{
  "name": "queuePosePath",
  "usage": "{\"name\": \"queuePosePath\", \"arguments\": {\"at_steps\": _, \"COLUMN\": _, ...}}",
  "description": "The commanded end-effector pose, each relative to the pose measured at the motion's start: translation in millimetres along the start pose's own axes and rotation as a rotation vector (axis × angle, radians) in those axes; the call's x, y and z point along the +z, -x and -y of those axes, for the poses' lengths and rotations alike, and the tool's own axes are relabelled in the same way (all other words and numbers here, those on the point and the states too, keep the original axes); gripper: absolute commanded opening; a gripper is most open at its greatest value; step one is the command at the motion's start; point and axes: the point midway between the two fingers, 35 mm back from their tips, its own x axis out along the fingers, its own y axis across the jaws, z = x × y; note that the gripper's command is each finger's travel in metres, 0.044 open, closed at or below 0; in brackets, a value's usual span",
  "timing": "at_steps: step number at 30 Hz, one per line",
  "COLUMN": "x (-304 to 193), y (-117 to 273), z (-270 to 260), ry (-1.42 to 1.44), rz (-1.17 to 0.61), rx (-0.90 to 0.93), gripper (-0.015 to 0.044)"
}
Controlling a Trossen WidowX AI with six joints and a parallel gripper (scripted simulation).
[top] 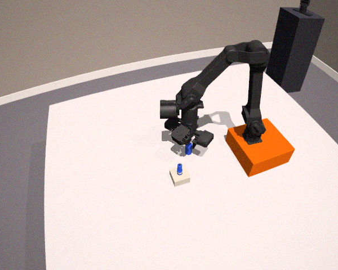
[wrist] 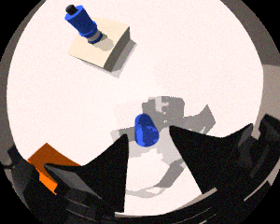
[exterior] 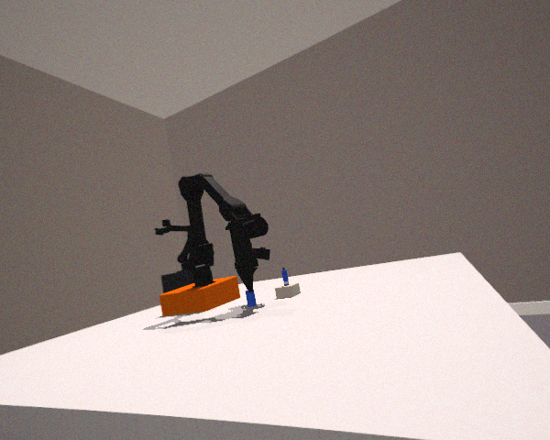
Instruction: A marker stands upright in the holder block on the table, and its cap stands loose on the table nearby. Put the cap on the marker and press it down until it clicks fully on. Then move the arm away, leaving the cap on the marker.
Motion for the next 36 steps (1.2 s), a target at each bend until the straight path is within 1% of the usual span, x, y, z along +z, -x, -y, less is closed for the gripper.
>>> {"name": "queuePosePath", "arguments": {"at_steps": 1, "x": -2, "y": -9, "z": -1, "ry": 0.006, "rz": -0.010, "rx": 0.005, "gripper": 0.0239}}
{"name": "queuePosePath", "arguments": {"at_steps": 18, "x": -3, "y": -33, "z": -3, "ry": 0.006, "rz": -0.011, "rx": 0.006, "gripper": 0.0239}}
{"name": "queuePosePath", "arguments": {"at_steps": 22, "x": -3, "y": -33, "z": -3, "ry": 0.006, "rz": -0.011, "rx": 0.006, "gripper": 0.0134}}
{"name": "queuePosePath", "arguments": {"at_steps": 31, "x": -3, "y": -33, "z": -3, "ry": 0.006, "rz": -0.011, "rx": 0.006, "gripper": 0.0074}}
{"name": "queuePosePath", "arguments": {"at_steps": 34, "x": -3, "y": -31, "z": -3, "ry": 0.008, "rz": -0.012, "rx": 0.004, "gripper": 0.0000}}
{"name": "queuePosePath", "arguments": {"at_steps": 36, "x": -2, "y": -29, "z": -3, "ry": 0.011, "rz": -0.013, "rx": 0.001, "gripper": 0.0000}}
